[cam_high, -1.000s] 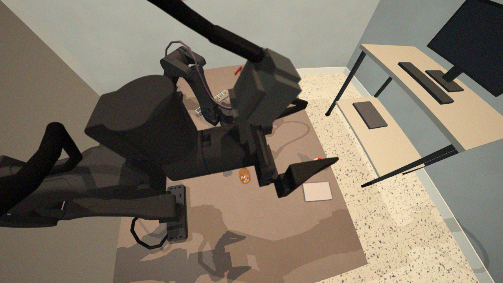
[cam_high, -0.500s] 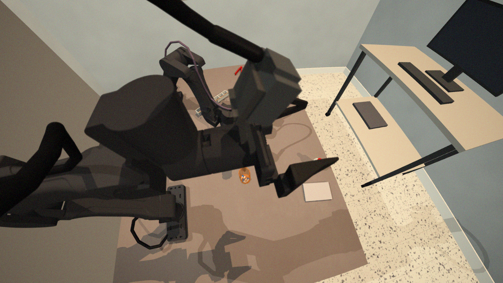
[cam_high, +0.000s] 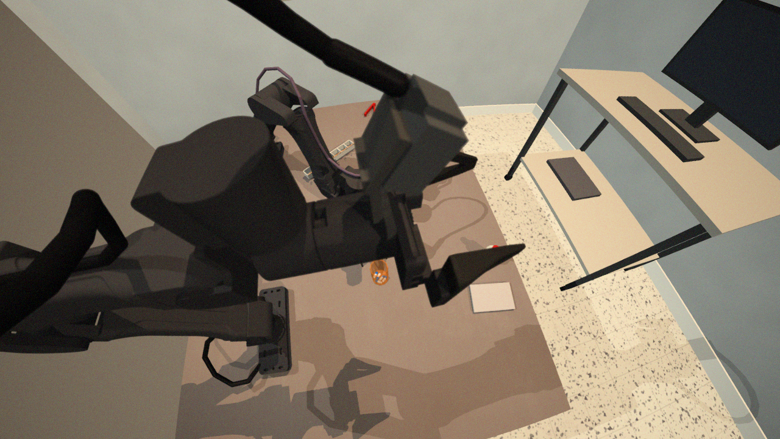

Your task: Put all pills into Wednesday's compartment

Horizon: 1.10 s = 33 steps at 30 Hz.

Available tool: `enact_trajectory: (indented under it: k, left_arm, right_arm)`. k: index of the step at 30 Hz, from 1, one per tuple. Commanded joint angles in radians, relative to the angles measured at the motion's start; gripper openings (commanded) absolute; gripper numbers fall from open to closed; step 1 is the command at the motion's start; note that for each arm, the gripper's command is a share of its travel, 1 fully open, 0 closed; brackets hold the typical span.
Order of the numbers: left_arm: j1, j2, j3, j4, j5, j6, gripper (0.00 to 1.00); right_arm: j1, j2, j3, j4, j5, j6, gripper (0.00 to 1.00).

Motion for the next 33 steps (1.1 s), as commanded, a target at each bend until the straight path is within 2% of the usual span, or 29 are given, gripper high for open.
enact_trajectory:
  k: [1, 24, 33]
  left_arm:
    - [-0.011, 0.001, 0.036, -0.004, -0.012, -0.009, 0.65]
    - [-0.057, 0.069, 0.161, -0.054, -0.057, -0.021, 0.65]
    - [-0.054, 0.061, 0.163, -0.042, -0.051, -0.018, 0.65]
  right_arm:
    - [-0.003, -0.007, 0.006, -0.004, -0.002, 0.001, 1.0]
    - [-0.003, -0.007, 0.006, -0.004, -0.002, 0.001, 1.0]
    - [-0.003, -0.007, 0.006, -0.004, -0.002, 0.001, 1.0]
